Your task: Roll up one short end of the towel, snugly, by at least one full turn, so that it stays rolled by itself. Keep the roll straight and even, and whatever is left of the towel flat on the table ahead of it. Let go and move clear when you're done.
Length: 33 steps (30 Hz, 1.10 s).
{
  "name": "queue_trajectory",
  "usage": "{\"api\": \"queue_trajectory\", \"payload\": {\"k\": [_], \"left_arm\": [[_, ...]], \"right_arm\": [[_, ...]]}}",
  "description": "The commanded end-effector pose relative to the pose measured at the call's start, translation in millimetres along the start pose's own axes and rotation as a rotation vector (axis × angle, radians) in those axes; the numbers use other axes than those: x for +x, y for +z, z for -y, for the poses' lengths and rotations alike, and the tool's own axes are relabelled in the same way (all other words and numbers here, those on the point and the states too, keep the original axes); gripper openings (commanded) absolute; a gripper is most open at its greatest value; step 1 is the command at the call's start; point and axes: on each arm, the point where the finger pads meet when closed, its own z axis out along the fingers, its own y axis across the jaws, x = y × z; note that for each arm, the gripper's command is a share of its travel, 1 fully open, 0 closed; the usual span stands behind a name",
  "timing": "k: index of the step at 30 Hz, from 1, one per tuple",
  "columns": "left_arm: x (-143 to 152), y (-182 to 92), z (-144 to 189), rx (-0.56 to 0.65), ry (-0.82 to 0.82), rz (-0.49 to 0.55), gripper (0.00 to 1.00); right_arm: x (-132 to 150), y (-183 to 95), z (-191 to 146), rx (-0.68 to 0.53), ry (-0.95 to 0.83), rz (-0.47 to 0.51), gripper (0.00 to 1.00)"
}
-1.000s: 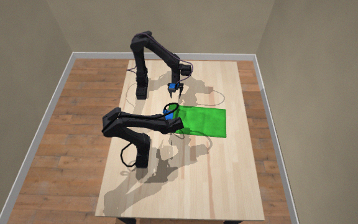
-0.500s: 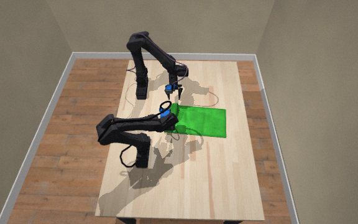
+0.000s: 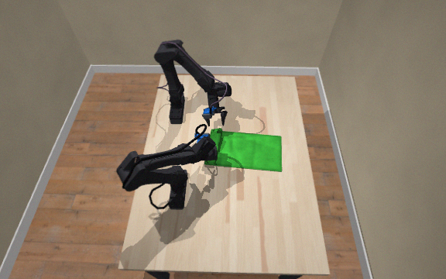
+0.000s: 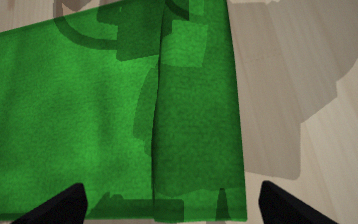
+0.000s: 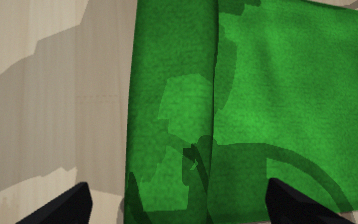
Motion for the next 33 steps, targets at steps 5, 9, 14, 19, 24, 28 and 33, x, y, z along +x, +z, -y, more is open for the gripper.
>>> {"api": "queue_trajectory", "payload": {"k": [5,9,14,19,24,28,33], "left_arm": [[-5,2,1,-0.042,0.039,0.01,0.88],[-5,3,2,-0.053,0.051,0.011,0.92],[-6,4,3,-0.059,0.059,0.012,0.97],[-2,8,4,-0.059,0.059,0.012,0.98],[5,17,8,-0.059,0.059,0.012,0.98],[8,20,9,-0.059,0.059,0.012,0.98],[15,29,12,-0.059,0.059,0.012,0.98]], "right_arm": [[-10,0,10,0.095,-0.009,0.021,0.88],[-12,1,9,0.11,-0.017,0.021,0.92],[-12,2,8,0.12,-0.022,0.021,0.97],[-13,2,8,0.12,-0.022,0.021,0.98],[-13,2,8,0.12,-0.022,0.021,0.98],[-13,2,8,0.12,-0.022,0.021,0.98],[-13,2,8,0.12,-0.022,0.021,0.98]]}}
